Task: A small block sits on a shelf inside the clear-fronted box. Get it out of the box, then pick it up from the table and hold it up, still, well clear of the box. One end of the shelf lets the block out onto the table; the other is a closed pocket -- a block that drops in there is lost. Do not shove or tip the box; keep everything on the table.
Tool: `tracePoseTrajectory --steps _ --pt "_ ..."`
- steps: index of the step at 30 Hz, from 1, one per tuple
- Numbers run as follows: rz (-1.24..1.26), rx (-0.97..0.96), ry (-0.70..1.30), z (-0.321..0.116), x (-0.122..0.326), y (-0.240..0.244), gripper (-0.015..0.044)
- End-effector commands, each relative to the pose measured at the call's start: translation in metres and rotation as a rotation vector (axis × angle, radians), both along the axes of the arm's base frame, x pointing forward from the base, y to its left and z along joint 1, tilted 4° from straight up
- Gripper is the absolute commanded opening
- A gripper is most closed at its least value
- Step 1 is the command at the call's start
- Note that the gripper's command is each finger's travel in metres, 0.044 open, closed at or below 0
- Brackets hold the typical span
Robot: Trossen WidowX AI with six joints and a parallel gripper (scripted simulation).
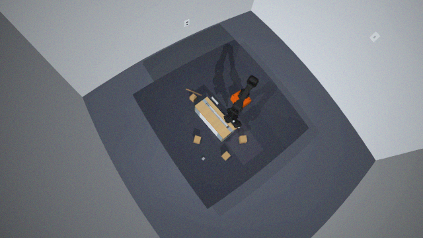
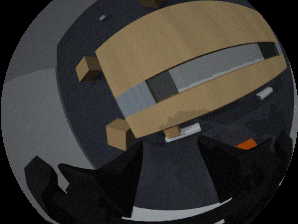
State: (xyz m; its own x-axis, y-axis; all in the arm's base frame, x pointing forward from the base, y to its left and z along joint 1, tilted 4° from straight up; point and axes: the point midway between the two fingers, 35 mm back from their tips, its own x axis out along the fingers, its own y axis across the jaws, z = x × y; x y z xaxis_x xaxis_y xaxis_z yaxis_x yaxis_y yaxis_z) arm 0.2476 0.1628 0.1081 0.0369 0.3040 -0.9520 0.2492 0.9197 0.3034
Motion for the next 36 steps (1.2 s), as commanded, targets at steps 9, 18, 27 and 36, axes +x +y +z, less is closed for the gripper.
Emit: tracePoseTrajectory --steps 9,18,27,36 --pt "1.447 -0.250 -0.491 0.002 -0.022 0.016 0.0285" --pt "2.052 -0.385 -0.621 0.005 -0.029 0.021 0.0285" --pt "2.661 -0.530 -0.688 0.008 -0.035 0.026 0.0285" --pt "3.274 -0.675 -0.661 0.012 -0.042 0.030 0.0285"
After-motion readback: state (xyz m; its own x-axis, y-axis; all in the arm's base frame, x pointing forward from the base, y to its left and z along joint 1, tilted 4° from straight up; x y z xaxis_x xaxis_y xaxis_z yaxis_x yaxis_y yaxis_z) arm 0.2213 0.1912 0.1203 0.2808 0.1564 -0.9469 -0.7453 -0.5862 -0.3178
